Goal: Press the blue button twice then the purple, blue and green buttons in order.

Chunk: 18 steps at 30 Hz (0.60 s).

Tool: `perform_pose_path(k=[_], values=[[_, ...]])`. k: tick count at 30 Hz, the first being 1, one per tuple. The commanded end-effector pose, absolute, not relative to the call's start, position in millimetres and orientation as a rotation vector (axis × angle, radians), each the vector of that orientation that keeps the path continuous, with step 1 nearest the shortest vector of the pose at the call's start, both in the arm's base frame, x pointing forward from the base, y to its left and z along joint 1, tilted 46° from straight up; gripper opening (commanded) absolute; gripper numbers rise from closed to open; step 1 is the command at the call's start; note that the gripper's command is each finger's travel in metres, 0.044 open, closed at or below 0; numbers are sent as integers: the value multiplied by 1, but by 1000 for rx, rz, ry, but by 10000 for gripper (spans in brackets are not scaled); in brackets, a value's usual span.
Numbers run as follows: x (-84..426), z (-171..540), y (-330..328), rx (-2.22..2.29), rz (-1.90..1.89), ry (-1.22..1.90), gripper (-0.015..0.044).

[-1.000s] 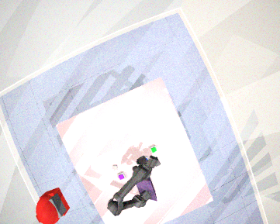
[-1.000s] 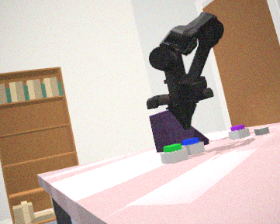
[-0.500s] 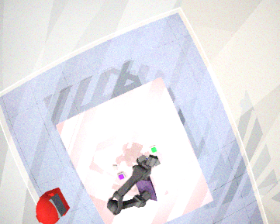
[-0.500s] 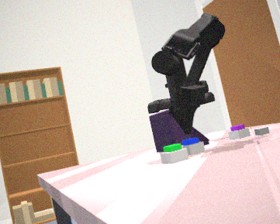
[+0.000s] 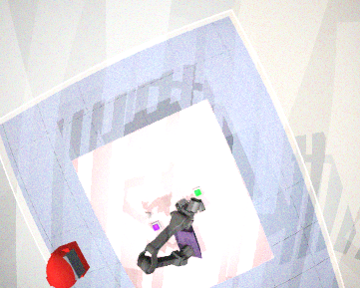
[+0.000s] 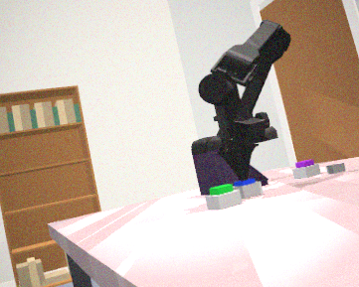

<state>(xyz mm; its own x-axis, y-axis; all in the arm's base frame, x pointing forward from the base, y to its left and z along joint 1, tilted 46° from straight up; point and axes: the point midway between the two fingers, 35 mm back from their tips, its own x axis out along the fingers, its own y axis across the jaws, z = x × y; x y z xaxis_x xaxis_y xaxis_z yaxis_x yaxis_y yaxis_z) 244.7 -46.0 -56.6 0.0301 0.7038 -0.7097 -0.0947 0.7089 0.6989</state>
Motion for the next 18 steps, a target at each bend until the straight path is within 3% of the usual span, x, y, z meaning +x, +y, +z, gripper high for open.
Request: perform_pose_path(k=[1,18], values=[[242,-59,-43,557,667,1423,20],[244,-51,-52,549,665,1420,20]])
